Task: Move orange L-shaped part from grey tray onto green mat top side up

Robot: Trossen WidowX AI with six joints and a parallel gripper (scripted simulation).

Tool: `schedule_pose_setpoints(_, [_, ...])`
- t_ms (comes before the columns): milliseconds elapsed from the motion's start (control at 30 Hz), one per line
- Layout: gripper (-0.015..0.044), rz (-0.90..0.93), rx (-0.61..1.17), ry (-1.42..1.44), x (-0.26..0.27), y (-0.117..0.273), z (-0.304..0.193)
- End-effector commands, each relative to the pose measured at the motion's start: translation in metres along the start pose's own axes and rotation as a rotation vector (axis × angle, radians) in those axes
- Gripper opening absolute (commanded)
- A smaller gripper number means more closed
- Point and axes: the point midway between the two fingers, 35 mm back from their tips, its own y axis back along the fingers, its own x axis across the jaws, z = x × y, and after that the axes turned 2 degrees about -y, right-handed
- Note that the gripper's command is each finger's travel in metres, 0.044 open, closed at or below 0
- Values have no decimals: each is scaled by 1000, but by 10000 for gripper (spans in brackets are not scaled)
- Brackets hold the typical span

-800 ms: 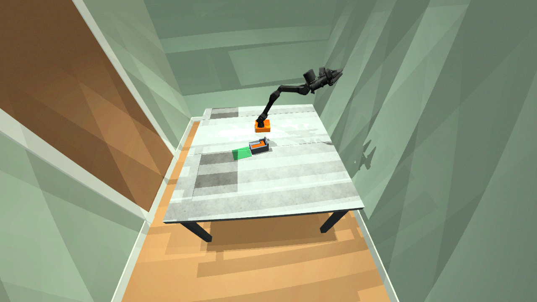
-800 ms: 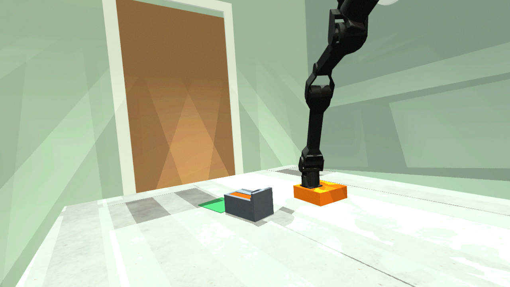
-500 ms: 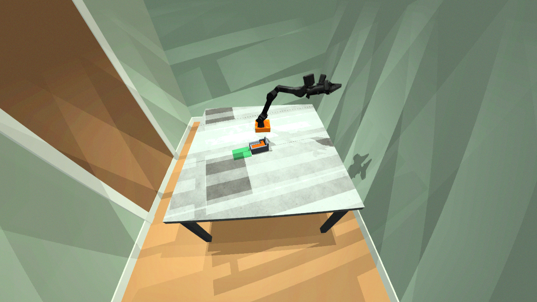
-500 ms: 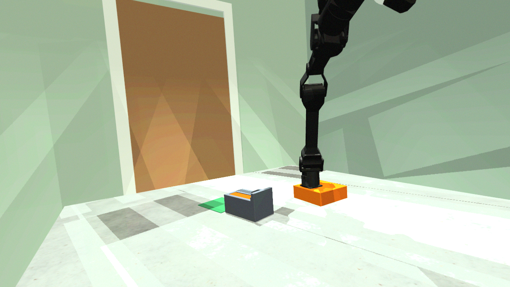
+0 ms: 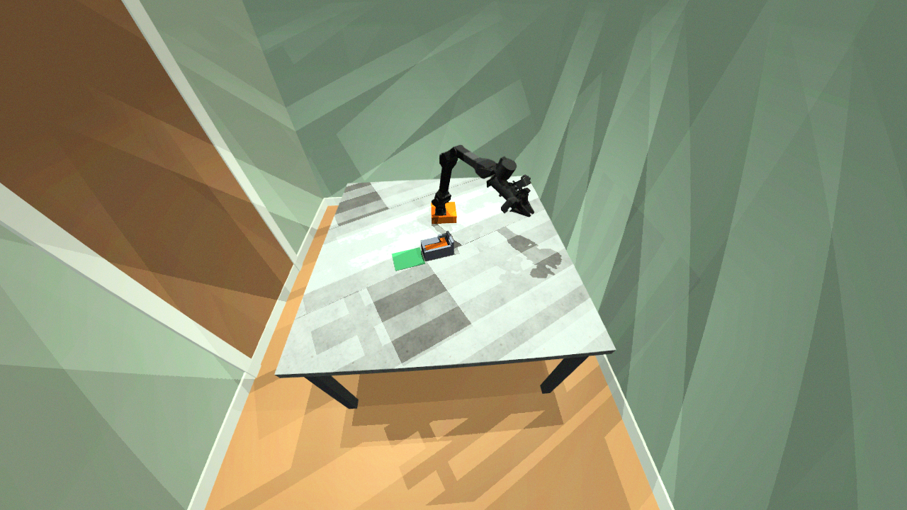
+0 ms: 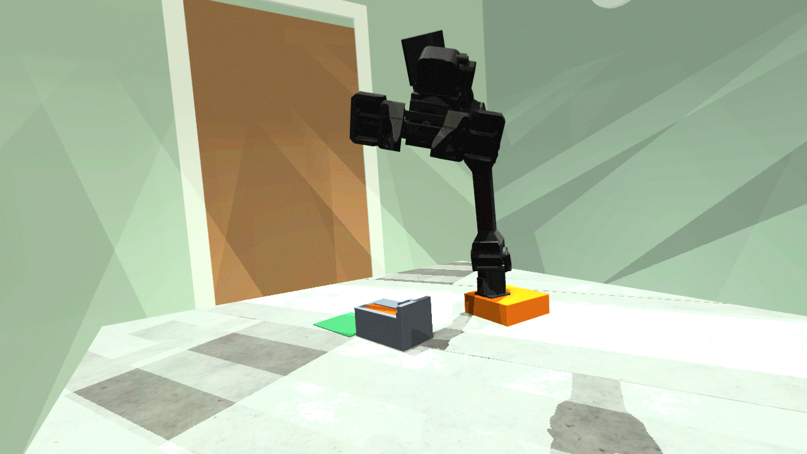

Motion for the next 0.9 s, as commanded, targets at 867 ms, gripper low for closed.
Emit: schedule_pose_setpoints(867, [180,-211,1184,-704,-25,212,-311])
